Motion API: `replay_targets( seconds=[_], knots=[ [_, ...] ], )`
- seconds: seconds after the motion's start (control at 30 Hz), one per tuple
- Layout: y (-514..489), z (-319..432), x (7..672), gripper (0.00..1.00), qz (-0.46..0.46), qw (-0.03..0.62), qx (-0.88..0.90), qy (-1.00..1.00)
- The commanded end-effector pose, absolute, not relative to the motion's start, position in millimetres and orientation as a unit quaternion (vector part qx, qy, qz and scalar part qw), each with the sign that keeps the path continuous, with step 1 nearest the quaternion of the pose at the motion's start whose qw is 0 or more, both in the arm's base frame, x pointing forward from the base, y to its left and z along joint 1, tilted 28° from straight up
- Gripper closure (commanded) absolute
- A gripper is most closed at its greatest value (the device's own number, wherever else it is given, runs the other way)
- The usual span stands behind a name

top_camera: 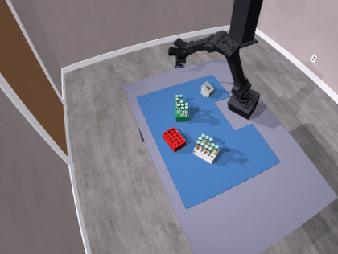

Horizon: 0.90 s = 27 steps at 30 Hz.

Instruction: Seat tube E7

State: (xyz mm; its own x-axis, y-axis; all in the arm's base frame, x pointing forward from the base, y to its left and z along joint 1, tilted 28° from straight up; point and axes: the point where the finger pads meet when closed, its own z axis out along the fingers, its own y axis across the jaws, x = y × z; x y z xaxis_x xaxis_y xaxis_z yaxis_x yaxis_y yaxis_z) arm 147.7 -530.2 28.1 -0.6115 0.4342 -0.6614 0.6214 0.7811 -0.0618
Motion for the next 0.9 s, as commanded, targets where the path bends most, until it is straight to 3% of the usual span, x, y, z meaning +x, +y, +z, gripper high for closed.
replay_targets(
  seconds=[0.0, 0.53, 0.57, 0.87],
  knots=[
    [-533, 33, 147, 0.0, -0.149, 0.327, 0.298, 0.885],
    [-533, 33, 147, 0.0, -0.149, 0.327, 0.298, 0.885],
    [-555, 70, 147, 0.7, -0.166, 0.341, 0.277, 0.883],
    [-536, 107, 183, 0.7, -0.153, 0.345, 0.273, 0.885]
  ],
)
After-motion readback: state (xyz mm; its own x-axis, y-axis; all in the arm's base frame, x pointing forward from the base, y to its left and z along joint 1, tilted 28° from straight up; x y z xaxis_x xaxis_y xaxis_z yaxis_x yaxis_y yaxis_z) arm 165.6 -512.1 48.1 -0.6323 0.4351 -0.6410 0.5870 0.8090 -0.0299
